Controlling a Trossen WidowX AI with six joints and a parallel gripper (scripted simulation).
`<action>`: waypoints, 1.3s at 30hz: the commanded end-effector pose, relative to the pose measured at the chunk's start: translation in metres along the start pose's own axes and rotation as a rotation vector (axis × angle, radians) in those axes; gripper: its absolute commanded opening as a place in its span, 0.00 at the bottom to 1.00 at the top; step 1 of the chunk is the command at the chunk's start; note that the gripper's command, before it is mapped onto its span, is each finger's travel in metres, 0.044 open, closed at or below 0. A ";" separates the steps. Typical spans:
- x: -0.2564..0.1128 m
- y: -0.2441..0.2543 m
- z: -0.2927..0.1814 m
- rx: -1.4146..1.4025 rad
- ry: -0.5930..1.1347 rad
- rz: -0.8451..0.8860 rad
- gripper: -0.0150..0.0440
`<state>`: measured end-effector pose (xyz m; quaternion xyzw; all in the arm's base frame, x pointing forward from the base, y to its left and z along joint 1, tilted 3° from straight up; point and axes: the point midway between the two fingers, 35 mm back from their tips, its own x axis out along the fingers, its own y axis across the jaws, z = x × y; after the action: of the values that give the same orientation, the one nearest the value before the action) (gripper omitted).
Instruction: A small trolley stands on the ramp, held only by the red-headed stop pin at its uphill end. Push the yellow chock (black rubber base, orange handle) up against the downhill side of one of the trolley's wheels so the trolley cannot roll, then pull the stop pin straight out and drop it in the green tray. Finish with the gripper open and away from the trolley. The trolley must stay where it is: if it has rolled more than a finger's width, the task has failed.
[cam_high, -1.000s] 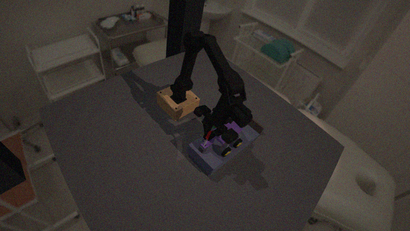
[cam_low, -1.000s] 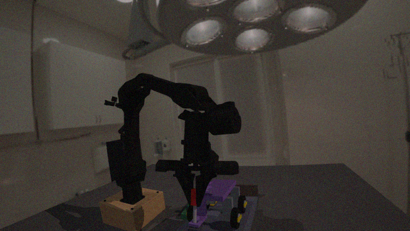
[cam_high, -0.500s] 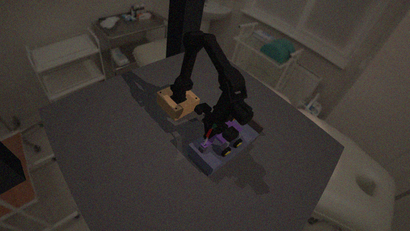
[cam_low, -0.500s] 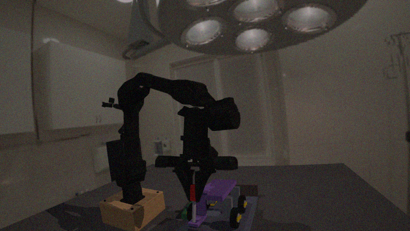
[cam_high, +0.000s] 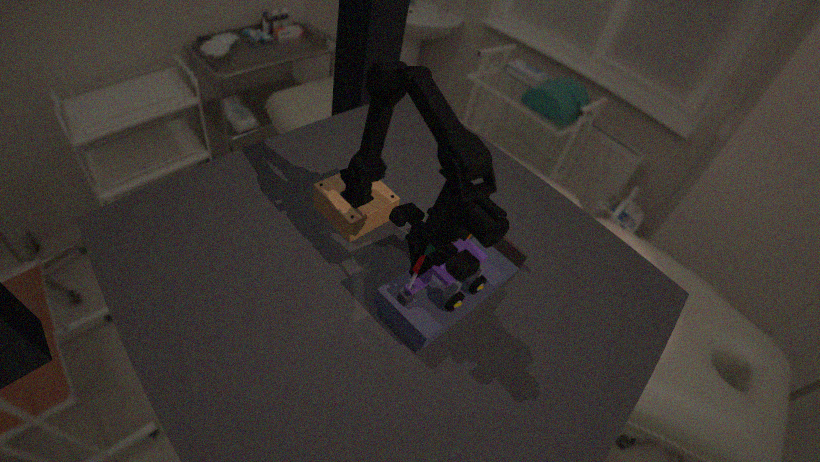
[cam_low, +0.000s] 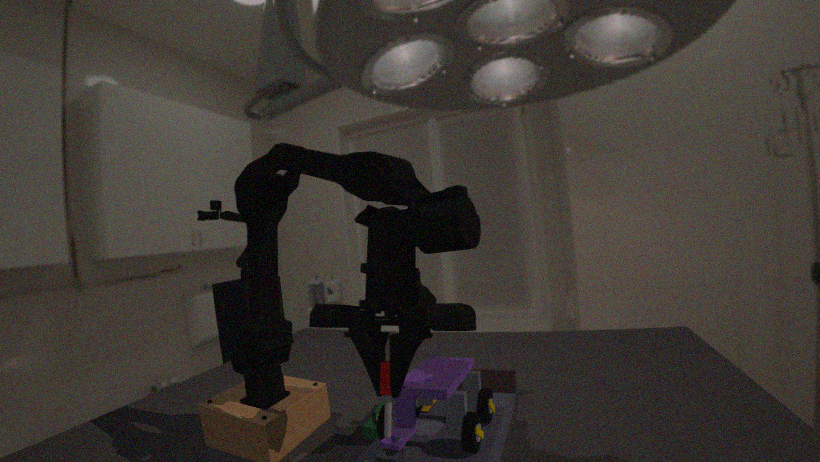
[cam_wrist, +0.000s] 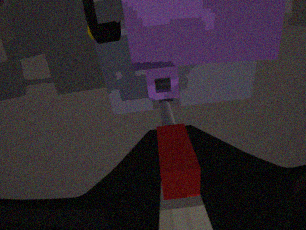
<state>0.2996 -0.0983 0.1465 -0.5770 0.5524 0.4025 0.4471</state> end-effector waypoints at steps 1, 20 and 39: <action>-0.003 -0.002 -0.003 0.003 0.006 -0.004 0.25; 0.001 -0.002 -0.031 0.003 0.009 -0.003 0.25; 0.002 0.053 -0.033 0.002 0.010 0.001 0.25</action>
<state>0.2570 -0.1300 0.1525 -0.5794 0.5558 0.3975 0.4443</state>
